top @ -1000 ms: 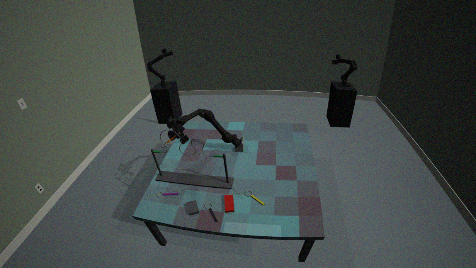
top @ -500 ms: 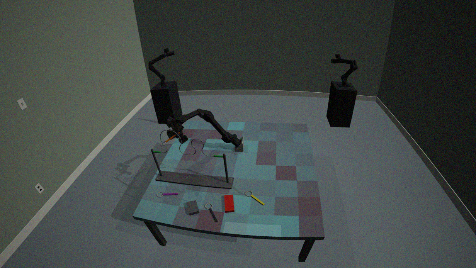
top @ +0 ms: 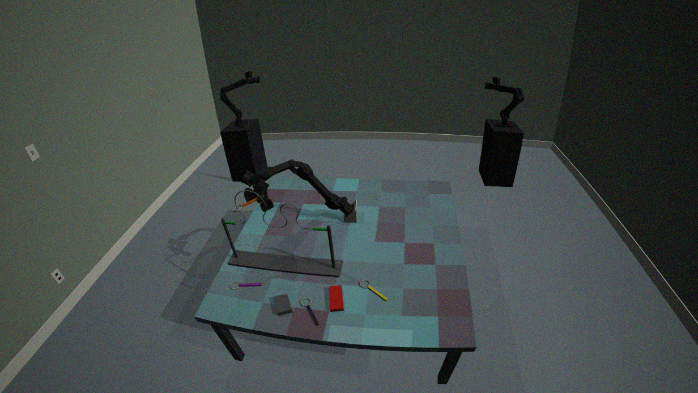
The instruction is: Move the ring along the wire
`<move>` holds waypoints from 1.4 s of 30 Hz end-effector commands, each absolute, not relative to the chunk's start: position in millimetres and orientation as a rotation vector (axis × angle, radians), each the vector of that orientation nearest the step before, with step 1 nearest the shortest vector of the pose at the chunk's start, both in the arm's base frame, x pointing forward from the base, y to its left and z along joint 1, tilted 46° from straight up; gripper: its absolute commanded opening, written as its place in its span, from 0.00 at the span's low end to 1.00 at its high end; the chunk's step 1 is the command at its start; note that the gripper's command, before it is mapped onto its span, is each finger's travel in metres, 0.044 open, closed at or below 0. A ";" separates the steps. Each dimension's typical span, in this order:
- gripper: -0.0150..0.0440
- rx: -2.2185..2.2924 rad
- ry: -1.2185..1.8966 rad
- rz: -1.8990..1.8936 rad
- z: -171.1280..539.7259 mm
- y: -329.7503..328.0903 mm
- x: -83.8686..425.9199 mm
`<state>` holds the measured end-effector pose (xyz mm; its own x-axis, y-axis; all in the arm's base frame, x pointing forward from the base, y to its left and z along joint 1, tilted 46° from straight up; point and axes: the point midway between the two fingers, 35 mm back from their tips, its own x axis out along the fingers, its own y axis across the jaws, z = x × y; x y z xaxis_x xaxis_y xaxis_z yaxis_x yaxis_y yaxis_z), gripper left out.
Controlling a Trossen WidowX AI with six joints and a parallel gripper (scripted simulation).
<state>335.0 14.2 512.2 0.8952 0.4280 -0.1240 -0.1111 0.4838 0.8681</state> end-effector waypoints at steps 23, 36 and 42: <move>0.00 0.703 0.354 0.254 504.0 6.3 336.4; 0.00 0.544 0.358 0.211 500.2 1.4 337.1; 0.00 0.471 0.359 0.190 498.7 -1.1 337.4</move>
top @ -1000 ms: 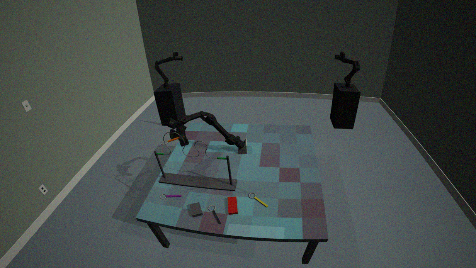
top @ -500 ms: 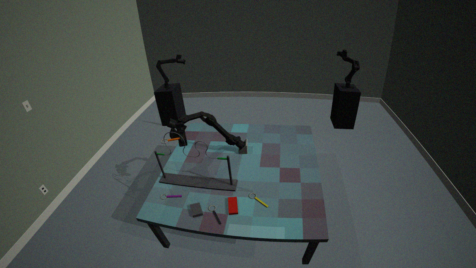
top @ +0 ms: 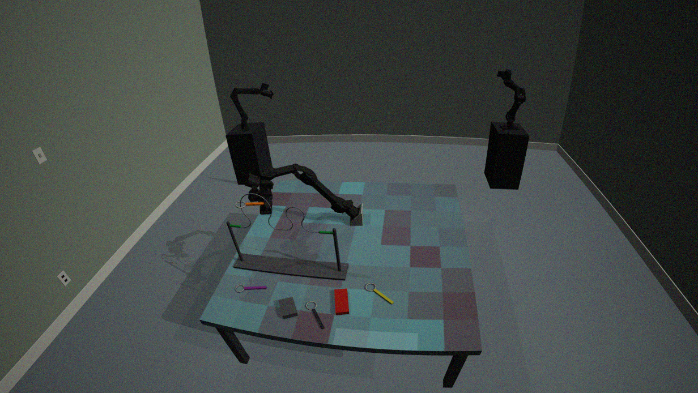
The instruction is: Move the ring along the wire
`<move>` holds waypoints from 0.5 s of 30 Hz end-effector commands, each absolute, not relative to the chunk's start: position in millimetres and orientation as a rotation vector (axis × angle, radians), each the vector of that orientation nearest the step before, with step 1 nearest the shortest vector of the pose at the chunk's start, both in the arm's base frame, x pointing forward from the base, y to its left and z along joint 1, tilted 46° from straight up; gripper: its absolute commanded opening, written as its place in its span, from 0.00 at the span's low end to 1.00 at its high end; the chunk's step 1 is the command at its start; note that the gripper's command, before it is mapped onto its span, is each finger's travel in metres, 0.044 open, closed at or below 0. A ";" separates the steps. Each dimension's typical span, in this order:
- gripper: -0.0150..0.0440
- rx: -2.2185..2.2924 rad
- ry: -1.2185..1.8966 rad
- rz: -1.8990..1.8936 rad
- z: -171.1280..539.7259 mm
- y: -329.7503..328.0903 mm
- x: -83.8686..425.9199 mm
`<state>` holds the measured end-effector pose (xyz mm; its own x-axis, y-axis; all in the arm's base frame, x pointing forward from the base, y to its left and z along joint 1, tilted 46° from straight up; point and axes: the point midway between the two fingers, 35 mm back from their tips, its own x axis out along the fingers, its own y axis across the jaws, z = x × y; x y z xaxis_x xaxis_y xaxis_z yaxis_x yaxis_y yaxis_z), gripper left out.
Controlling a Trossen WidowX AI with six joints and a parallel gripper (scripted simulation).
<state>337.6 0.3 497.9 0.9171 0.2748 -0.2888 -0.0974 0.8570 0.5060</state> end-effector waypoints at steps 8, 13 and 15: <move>0.00 0.374 0.360 0.163 496.9 -4.5 337.9; 0.00 0.313 0.360 0.145 496.0 -6.8 338.1; 0.00 0.282 0.360 0.136 495.6 -7.9 338.3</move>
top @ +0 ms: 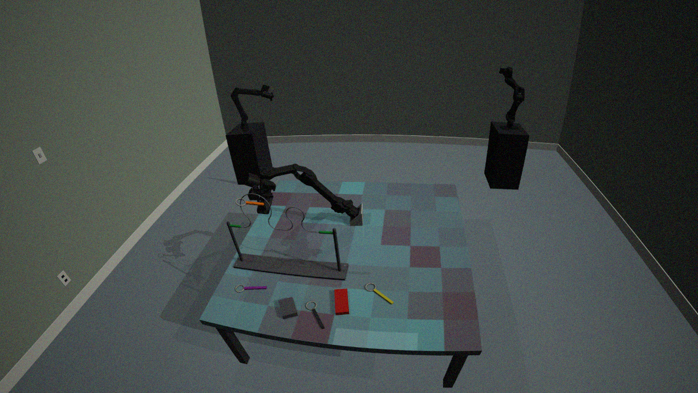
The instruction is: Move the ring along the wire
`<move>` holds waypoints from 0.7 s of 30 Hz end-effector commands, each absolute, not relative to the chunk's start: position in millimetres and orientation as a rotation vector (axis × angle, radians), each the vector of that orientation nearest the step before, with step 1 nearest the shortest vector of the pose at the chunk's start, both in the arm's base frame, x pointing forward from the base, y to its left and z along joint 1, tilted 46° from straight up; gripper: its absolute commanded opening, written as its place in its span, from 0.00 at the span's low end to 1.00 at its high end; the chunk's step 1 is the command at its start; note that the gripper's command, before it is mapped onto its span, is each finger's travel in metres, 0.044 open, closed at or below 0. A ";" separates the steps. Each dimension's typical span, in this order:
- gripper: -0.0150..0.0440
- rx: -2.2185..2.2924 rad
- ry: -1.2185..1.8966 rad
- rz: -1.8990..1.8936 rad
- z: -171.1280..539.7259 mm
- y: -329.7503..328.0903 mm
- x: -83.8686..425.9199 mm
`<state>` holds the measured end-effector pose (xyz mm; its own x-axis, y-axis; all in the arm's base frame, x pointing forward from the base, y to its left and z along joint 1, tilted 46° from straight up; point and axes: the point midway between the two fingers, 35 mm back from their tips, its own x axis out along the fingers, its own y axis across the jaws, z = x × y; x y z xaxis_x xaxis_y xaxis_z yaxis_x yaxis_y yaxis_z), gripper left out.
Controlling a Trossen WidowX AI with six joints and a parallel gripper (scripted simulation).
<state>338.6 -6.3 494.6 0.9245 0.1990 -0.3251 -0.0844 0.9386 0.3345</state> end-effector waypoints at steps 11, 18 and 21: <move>0.00 0.145 0.358 0.097 494.2 -13.2 338.8; 0.00 0.060 0.356 0.073 493.7 -16.6 339.2; 0.00 0.023 0.355 0.062 493.6 -18.0 339.3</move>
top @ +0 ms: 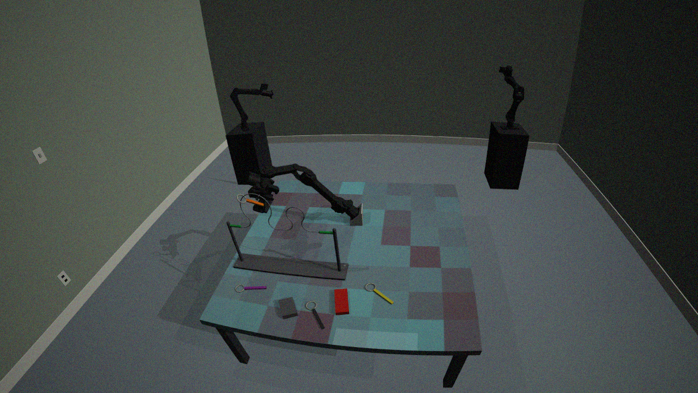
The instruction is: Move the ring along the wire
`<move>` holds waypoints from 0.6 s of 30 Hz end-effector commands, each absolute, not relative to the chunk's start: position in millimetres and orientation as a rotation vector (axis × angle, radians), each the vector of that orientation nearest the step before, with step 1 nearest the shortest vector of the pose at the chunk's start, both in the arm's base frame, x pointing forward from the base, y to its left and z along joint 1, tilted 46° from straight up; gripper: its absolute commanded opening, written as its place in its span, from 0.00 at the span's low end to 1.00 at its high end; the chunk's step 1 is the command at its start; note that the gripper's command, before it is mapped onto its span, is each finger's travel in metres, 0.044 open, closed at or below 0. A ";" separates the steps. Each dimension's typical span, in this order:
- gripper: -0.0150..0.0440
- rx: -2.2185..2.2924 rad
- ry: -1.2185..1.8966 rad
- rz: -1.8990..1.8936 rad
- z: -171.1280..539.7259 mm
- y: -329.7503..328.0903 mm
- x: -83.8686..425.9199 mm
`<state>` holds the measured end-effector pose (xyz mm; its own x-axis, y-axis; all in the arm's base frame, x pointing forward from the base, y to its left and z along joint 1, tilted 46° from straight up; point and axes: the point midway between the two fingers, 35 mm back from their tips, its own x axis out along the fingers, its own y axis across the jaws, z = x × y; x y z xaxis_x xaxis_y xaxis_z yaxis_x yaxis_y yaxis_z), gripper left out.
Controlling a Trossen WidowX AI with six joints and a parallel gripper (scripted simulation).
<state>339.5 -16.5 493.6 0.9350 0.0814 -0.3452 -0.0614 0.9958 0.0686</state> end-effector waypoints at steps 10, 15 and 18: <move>0.00 -0.098 0.350 0.028 493.5 -22.9 339.8; 0.00 -0.159 0.348 0.010 493.7 -25.3 340.0; 0.00 -0.195 0.346 0.000 493.9 -26.7 340.1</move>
